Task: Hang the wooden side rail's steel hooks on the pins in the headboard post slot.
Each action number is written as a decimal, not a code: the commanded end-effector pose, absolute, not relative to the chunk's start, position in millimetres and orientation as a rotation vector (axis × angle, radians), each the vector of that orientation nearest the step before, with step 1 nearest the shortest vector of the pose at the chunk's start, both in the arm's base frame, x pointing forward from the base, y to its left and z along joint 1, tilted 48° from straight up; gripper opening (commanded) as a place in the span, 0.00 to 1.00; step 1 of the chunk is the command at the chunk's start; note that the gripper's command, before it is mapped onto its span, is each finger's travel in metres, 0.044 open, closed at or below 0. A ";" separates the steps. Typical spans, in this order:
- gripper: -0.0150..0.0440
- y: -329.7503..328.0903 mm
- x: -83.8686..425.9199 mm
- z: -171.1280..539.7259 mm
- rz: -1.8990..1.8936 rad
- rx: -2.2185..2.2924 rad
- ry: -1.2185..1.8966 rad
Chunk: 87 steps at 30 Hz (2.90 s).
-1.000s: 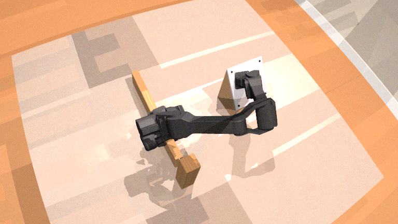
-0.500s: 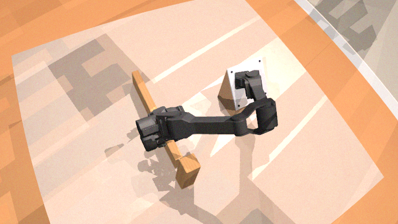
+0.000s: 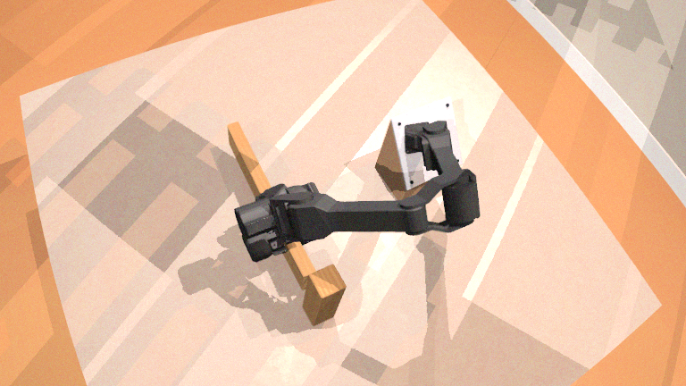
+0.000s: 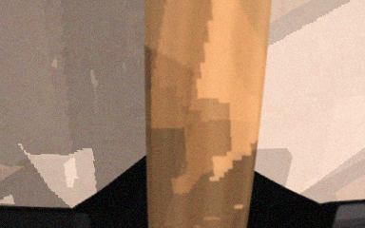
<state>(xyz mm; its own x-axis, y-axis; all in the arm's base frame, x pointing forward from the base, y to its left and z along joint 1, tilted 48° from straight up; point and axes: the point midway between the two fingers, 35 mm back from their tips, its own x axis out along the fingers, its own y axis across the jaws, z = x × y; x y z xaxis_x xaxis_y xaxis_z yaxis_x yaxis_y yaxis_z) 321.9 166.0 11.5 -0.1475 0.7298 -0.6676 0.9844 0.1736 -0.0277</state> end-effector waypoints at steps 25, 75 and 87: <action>0.25 165.6 323.5 16.2 -0.647 1.623 1.929; 0.25 169.4 325.1 20.5 -0.647 1.623 1.929; 0.25 170.7 323.5 21.0 -0.647 1.623 1.930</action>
<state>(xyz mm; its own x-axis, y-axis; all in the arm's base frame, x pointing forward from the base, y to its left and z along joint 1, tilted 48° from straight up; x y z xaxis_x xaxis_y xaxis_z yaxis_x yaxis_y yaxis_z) 321.6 172.5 18.4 -0.1483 0.7294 -0.6679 0.9847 0.1717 -0.0312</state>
